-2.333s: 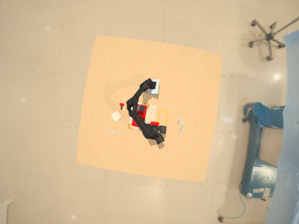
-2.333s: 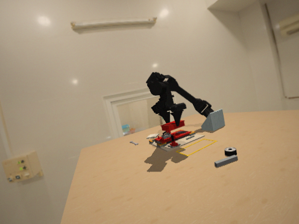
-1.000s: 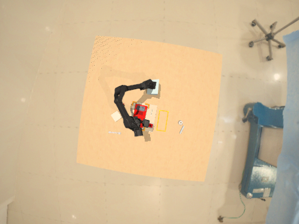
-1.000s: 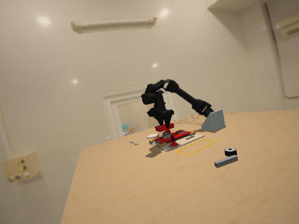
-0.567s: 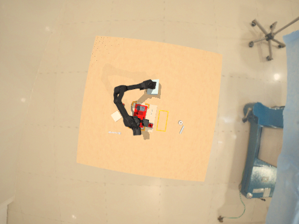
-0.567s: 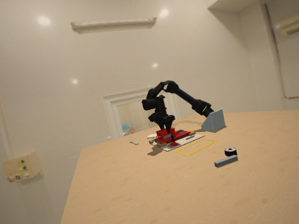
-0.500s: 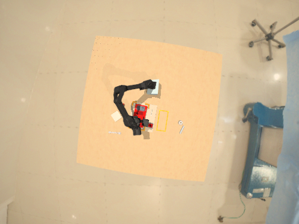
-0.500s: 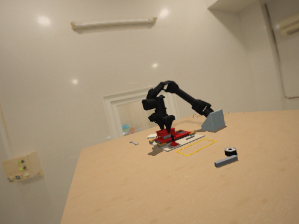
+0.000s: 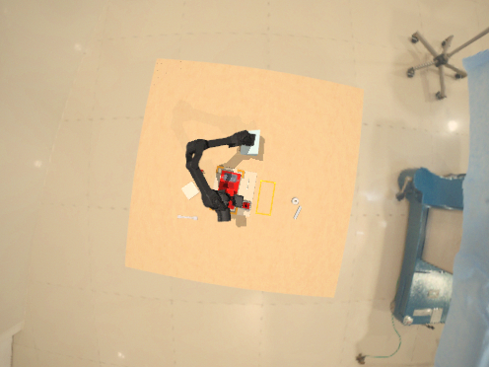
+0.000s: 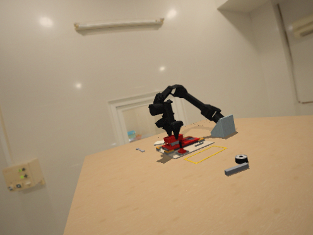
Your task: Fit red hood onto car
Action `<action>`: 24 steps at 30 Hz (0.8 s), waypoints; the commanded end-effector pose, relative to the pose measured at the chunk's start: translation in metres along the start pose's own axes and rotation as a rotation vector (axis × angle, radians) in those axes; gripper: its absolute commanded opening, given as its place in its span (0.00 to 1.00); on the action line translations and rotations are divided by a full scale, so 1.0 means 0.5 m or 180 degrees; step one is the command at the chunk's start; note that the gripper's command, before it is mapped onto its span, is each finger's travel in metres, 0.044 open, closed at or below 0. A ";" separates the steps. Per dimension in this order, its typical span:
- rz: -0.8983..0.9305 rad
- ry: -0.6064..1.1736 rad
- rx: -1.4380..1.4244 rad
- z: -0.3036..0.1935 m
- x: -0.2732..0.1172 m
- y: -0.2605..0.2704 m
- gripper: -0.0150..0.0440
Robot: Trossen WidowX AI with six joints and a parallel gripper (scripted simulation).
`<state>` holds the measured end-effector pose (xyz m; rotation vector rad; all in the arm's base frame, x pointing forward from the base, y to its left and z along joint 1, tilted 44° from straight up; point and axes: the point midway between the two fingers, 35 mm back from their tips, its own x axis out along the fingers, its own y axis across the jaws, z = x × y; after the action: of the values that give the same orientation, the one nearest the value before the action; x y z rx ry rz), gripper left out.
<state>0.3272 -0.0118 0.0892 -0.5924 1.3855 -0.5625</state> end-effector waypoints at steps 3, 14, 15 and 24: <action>-0.0018 -0.0016 -0.0006 0.001 -0.001 -0.002 0.25; -0.0018 -0.0016 -0.0006 0.001 0.005 -0.002 0.25; -0.0018 -0.0016 -0.0006 0.001 0.006 -0.002 0.25; -0.0018 -0.0016 -0.0006 0.002 0.013 -0.002 0.25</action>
<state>0.3281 -0.0155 0.0857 -0.5913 1.3834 -0.5623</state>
